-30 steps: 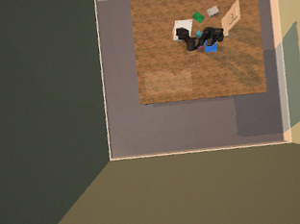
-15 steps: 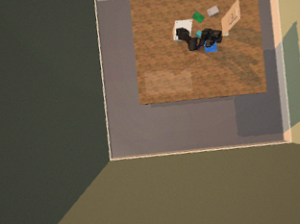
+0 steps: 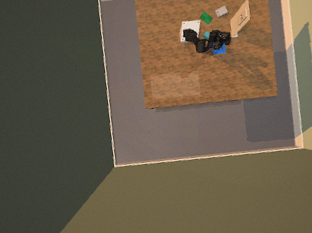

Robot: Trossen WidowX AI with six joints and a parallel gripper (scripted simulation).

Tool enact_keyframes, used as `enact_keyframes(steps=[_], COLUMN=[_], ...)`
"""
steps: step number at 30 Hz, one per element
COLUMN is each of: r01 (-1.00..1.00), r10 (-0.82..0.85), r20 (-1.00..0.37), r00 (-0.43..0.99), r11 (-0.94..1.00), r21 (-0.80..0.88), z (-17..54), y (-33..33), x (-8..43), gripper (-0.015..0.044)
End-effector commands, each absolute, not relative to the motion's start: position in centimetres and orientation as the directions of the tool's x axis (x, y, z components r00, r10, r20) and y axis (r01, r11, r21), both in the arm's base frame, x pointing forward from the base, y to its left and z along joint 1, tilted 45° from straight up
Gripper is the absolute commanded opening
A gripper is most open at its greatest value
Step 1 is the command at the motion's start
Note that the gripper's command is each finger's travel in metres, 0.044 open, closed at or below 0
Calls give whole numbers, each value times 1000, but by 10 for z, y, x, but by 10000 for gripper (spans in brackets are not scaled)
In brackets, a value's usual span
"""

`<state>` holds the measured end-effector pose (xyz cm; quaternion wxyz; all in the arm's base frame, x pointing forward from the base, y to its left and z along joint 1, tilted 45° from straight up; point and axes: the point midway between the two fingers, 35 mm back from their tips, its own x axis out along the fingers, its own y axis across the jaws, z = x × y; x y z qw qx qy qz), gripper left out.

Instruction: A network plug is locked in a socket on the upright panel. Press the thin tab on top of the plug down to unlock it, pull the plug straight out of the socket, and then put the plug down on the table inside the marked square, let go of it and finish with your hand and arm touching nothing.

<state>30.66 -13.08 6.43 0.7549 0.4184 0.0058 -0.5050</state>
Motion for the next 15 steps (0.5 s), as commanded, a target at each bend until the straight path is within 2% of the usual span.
enact_keyframes(steps=[1, 3, 9, 15], r01=[767, 767, 767, 767], r10=[-757, -757, -757, -757], r20=[-431, -431, -431, -432], r00=[490, 490, 490, 490], r11=[140, 140, 140, 140], r21=[626, 626, 626, 626], z=[64, 64, 64, 65], y=[-131, -131, -131, -130], x=[307, 307, 307, 306], gripper=[0, 0, 156, 156])
